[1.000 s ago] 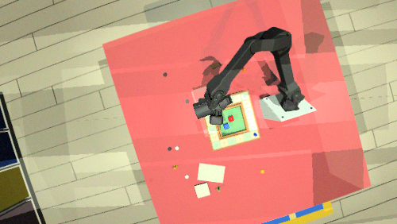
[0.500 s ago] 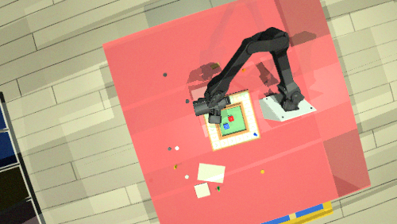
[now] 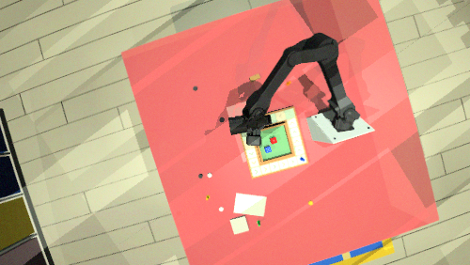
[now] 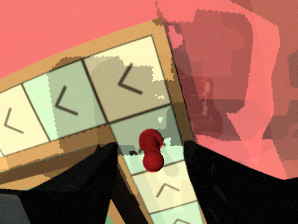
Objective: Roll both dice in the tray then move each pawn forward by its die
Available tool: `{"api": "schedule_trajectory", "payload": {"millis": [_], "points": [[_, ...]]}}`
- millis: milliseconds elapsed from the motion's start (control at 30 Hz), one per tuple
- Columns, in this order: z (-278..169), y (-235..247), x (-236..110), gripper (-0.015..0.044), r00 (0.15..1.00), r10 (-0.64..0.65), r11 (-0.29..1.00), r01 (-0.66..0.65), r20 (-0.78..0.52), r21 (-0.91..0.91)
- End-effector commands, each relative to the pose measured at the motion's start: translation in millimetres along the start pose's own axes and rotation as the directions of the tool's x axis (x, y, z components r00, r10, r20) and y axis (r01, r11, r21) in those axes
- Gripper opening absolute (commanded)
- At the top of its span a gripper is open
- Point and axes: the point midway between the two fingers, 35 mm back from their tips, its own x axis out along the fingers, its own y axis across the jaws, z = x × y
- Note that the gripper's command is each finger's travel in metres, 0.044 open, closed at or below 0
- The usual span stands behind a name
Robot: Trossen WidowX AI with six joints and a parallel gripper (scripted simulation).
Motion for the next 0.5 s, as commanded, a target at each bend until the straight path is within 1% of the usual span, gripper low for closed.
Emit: {"api": "schedule_trajectory", "payload": {"millis": [0, 67, 233, 467], "points": [[-1.3, -0.4, 6.9, 0.0200, 1.000, -0.004, 1.000, 0.004, -0.002, -0.005], [-1.4, -0.5, 7.9, 0.0200, 1.000, -0.004, 1.000, 0.004, -0.002, -0.005], [-1.4, -0.5, 7.9, 0.0069, 1.000, -0.004, 1.000, 0.004, -0.002, -0.005], [-1.4, -0.5, 7.9, 0.0022, 1.000, -0.004, 1.000, 0.004, -0.002, -0.005]]}}
